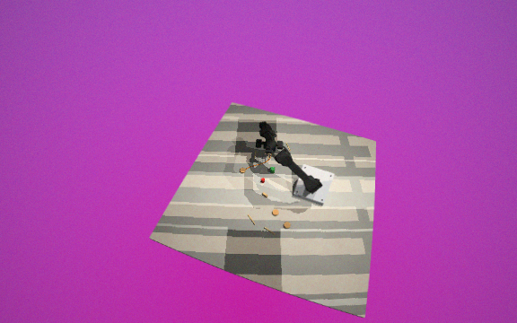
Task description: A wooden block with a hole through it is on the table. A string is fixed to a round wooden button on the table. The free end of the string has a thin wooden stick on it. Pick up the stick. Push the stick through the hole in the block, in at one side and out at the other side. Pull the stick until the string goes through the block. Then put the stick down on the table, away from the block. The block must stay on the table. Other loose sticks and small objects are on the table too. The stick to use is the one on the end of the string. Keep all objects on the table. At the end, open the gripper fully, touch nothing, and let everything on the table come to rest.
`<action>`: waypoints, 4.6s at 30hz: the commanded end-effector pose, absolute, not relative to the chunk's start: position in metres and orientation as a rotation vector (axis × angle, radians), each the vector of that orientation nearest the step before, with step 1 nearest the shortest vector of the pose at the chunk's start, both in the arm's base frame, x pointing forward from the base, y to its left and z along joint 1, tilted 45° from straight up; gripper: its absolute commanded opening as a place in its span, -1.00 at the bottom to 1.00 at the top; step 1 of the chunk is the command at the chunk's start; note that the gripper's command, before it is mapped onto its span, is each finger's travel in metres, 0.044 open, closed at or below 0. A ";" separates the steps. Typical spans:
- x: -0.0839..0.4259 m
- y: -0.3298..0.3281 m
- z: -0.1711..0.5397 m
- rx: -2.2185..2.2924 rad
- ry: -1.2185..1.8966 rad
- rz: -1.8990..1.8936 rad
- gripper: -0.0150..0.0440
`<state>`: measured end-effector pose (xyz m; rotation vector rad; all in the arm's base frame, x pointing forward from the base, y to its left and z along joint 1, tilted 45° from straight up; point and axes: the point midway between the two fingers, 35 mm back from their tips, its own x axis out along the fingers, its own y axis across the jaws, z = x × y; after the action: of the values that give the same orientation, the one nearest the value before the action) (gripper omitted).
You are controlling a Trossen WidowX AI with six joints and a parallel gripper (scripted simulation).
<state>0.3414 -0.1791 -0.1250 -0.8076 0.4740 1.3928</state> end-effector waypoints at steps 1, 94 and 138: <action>0.342 -0.182 -0.129 -0.809 0.467 1.398 -0.49; 0.328 -0.192 -0.193 -0.812 0.471 1.396 -0.49; 0.319 -0.157 -0.171 -0.811 0.473 1.396 -0.49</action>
<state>0.3189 -0.1622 -0.1753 -0.8149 0.4731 1.3946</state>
